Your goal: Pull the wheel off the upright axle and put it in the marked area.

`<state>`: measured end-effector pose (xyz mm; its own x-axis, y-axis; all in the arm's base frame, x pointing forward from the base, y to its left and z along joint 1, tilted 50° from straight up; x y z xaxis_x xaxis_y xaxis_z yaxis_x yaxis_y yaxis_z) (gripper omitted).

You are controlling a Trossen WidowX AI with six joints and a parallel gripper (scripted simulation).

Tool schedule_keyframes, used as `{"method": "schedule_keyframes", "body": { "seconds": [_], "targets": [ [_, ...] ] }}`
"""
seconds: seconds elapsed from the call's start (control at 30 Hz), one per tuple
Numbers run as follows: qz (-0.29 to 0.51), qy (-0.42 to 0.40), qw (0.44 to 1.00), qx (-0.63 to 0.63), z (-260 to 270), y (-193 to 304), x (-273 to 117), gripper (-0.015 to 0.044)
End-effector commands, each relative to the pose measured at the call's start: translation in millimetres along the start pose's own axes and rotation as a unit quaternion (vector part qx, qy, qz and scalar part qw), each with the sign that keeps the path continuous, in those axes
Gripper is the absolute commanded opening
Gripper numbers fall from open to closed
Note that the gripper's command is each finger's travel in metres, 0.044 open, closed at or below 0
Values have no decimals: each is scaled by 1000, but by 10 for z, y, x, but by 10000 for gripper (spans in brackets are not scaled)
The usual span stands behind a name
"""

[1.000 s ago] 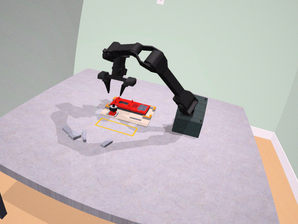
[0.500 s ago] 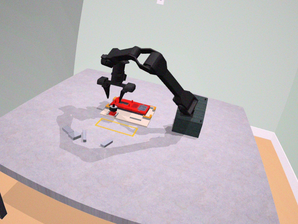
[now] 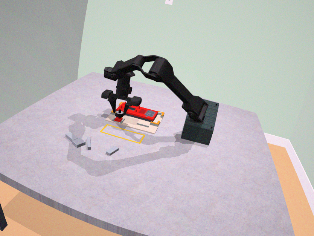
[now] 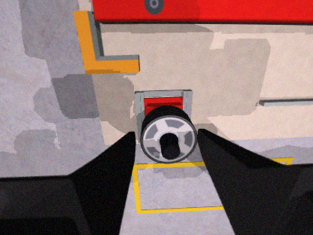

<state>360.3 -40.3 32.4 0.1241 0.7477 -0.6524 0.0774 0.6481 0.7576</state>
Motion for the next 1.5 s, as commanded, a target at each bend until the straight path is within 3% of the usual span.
{"method": "schedule_keyframes", "body": {
  "seconds": [0.0,0.2,0.4,1.47],
  "targets": [
    [0,0,1000,0,1,1,-7,182],
    [0,0,1000,0,1,1,-7,142],
    [0,0,1000,0,1,1,-18,0],
    [0,0,1000,1,4,-3,-122,0]
  ]
}}
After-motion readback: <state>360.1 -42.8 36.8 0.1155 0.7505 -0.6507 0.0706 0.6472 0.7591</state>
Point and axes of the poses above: the point midway between the two fingers, 35 mm back from their tips, its own x axis out along the fingers, its own z axis across the jaws, y = z × x, the point moved 5 cm from there along -x, back along the fingers
